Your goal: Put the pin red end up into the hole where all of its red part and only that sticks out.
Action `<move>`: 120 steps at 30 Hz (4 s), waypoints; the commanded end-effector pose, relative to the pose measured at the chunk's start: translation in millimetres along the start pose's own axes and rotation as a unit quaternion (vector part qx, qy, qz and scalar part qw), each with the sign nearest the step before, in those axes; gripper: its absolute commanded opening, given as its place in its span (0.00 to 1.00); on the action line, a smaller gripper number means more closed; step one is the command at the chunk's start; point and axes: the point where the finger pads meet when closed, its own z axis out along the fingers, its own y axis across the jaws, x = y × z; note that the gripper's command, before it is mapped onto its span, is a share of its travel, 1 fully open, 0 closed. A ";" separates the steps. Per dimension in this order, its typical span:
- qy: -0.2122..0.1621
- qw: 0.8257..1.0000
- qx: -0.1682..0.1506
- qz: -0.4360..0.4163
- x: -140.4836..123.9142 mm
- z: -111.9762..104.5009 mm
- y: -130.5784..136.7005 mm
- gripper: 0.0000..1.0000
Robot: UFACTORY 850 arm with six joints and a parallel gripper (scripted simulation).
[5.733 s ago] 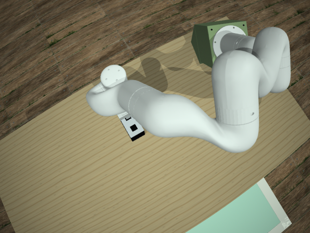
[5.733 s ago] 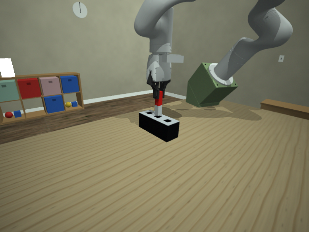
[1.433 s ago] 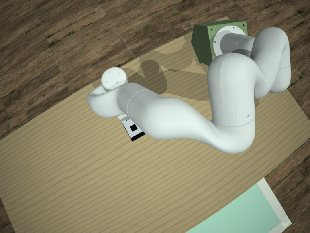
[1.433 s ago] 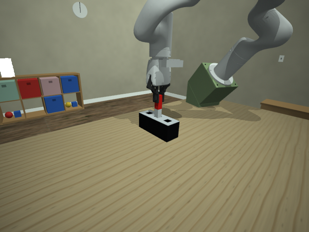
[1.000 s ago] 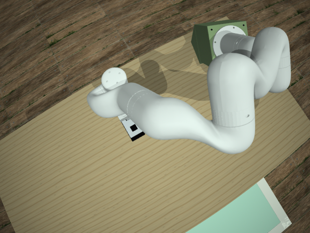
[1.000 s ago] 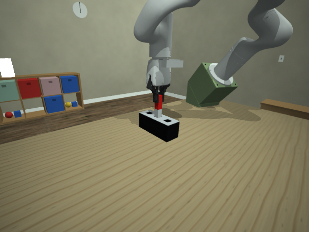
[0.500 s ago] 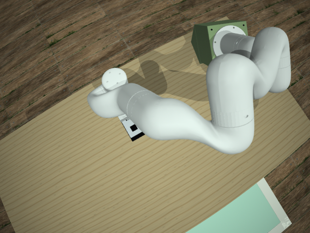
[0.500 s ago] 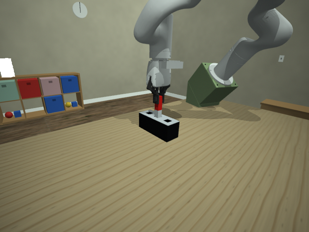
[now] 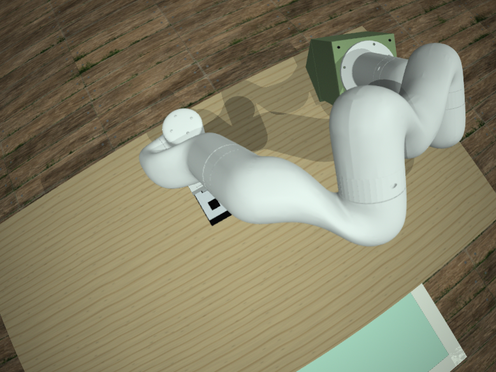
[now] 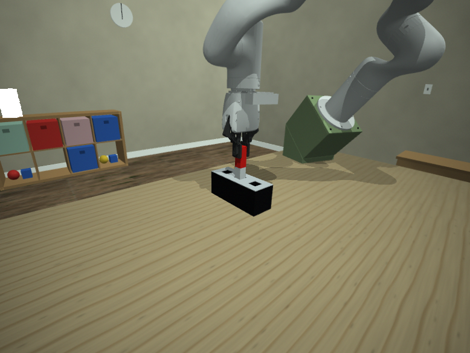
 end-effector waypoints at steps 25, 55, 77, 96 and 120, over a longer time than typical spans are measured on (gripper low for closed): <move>0.000 1.000 -0.001 0.000 -0.2 3.3 1.5 0.00; 0.000 1.000 -0.001 0.000 1.0 7.3 -0.3 0.00; 0.000 1.000 -0.001 0.000 1.1 11.3 1.4 0.00; 0.000 1.000 -0.001 0.000 1.1 11.2 1.3 0.00; 0.000 1.000 -0.001 0.000 1.0 15.2 1.0 0.00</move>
